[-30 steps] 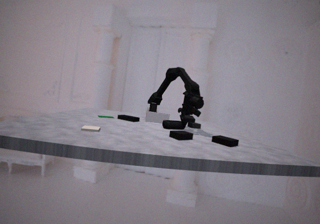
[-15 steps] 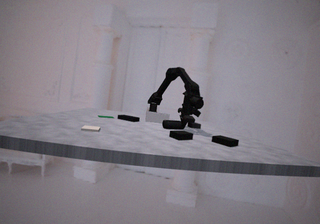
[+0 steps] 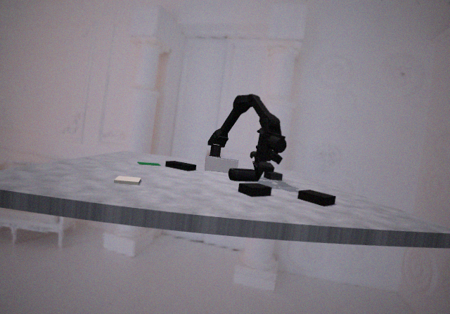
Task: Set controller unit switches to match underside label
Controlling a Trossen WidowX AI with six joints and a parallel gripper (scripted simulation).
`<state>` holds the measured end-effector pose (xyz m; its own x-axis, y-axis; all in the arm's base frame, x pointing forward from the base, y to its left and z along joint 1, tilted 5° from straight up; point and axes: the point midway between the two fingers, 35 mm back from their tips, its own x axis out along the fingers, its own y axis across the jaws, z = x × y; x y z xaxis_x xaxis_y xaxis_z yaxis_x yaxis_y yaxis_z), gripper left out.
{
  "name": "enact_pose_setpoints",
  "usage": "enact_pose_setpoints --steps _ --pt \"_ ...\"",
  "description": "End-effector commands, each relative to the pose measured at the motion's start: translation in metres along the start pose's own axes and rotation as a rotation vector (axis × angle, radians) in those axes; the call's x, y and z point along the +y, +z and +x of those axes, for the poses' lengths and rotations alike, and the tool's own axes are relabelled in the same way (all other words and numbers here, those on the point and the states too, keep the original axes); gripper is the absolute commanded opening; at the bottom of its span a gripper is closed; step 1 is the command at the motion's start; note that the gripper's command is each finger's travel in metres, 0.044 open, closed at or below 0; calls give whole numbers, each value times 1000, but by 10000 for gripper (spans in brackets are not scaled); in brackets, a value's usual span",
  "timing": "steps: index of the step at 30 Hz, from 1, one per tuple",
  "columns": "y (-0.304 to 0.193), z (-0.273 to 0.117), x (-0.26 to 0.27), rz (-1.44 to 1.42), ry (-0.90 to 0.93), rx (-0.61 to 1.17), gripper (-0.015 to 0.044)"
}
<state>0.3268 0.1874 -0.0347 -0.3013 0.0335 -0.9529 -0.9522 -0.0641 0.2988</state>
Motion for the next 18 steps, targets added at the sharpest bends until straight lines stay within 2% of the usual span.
enact_pose_setpoints --steps 1,9,10,18 --pt "-2 10 9 5 41 15 0" --pt "-2 10 9 5 41 15 0" --pt "0 -1 -1 0 1 0 0" --pt "1 -39 -32 3 21 10 0"
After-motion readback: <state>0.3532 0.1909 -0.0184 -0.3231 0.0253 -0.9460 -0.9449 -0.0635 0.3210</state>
